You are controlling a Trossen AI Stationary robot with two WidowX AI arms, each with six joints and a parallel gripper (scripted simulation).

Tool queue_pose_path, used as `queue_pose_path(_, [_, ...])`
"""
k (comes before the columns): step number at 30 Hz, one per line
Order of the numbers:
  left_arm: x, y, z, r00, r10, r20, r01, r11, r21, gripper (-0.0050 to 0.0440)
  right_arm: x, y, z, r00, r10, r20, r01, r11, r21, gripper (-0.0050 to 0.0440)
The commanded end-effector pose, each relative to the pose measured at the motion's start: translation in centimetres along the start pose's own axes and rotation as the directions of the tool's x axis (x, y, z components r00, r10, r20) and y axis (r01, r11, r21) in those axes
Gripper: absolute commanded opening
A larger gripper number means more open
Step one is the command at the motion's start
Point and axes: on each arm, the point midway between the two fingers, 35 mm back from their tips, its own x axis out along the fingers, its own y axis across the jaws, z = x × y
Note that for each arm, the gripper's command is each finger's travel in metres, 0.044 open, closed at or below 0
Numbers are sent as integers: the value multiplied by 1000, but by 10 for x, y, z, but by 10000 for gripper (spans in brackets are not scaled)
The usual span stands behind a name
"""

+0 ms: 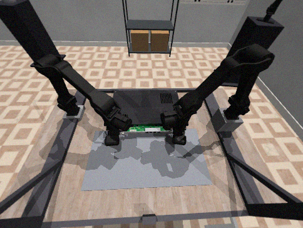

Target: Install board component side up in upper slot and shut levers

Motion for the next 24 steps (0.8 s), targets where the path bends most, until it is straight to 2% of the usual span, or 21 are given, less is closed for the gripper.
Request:
queue_pose_path(1, [-8, -1, 3, 1000, -14, 22, 14, 1000, 1, 9, -6, -2, 1, 1000, 12, 12, -11, 997, -82, 9])
queue_pose_path(4, [-8, -1, 3, 1000, -14, 22, 14, 1000, 1, 9, -5, -4, 1, 1000, 11, 10, -10, 991, -135, 9])
queue_pose_path(18, [-8, -1, 3, 1000, -14, 22, 14, 1000, 1, 9, -4, -3, 0, 1000, 9, 8, -8, 991, -135, 9])
queue_pose_path(24, [-9, 16, 2, 1000, -13, 27, 13, 1000, 2, 9, -7, -17, 4, 1000, 11, 17, -8, 991, -135, 9])
